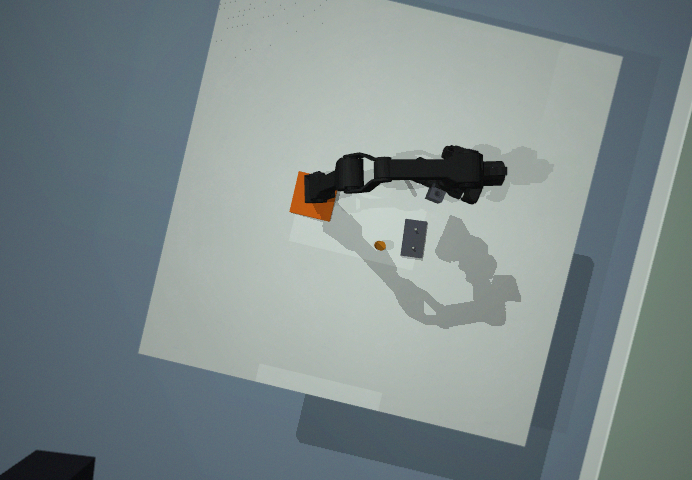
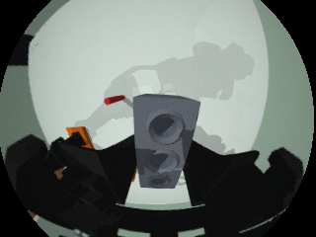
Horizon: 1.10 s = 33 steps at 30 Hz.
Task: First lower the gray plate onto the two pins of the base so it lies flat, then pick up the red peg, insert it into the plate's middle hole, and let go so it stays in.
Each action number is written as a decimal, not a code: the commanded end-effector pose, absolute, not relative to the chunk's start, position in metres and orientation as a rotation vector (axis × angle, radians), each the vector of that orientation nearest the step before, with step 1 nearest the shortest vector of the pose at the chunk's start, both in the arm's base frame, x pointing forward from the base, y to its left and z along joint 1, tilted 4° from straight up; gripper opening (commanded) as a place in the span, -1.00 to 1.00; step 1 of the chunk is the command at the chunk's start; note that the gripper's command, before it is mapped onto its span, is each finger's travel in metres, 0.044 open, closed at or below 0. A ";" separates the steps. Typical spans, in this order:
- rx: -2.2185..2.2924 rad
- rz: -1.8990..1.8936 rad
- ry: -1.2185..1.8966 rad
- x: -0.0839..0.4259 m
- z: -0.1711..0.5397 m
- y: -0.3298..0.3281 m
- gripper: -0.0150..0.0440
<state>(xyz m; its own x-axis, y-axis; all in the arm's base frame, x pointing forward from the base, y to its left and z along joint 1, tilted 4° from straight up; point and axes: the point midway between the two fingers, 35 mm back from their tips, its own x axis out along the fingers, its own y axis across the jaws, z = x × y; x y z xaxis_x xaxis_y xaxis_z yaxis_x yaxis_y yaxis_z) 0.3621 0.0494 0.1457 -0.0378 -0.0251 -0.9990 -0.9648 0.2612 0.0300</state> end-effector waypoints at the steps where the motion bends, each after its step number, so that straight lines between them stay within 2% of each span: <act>1: -1.024 1.033 1.364 0.363 0.142 0.039 -0.49; 33: -1.139 1.143 1.308 0.355 0.099 -0.057 -0.49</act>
<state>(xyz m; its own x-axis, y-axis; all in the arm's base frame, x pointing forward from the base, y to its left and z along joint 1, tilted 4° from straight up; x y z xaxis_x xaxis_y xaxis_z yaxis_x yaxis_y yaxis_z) 0.3580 -0.0487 0.1043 -0.0341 -0.0278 -0.9990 -0.9924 0.1195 0.0305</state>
